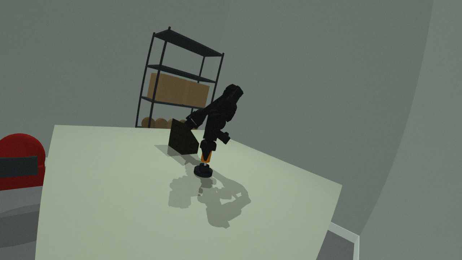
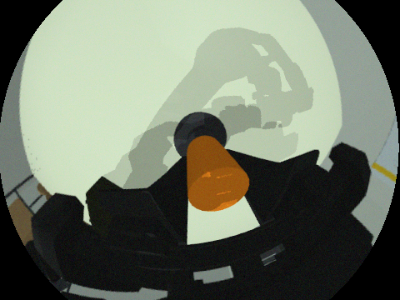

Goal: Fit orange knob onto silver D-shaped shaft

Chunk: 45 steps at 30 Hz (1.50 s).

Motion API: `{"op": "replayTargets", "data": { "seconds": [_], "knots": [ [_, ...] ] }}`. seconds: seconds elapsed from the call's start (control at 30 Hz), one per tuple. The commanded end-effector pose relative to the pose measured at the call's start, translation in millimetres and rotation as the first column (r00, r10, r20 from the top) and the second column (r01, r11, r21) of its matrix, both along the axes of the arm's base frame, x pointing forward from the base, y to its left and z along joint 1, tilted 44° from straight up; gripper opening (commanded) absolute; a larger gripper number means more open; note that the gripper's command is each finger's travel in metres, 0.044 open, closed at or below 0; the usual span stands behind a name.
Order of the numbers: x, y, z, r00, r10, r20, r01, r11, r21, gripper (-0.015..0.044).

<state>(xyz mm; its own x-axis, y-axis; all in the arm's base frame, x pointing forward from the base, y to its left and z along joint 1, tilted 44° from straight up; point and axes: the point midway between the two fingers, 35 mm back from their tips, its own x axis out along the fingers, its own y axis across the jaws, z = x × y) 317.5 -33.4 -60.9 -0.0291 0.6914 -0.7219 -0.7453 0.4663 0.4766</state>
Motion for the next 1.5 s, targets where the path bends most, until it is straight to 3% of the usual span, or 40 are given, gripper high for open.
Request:
{"op": "replayTargets", "data": {
  "seconds": [0.0,0.2,1.23,1.47],
  "knots": [
    [1.3,-2.3,2.1,1.000,0.019,0.022,-0.019,1.000,-0.001,0.0000],
    [3.5,-2.1,0.3,0.978,0.150,0.148,-0.150,0.989,-0.007,0.0000],
    [2.6,-2.2,2.0,0.978,0.150,0.148,-0.150,0.989,-0.007,0.0000],
    [3.9,-2.7,0.9,0.917,0.286,0.280,-0.288,0.957,-0.032,0.0000]
  ]
}}
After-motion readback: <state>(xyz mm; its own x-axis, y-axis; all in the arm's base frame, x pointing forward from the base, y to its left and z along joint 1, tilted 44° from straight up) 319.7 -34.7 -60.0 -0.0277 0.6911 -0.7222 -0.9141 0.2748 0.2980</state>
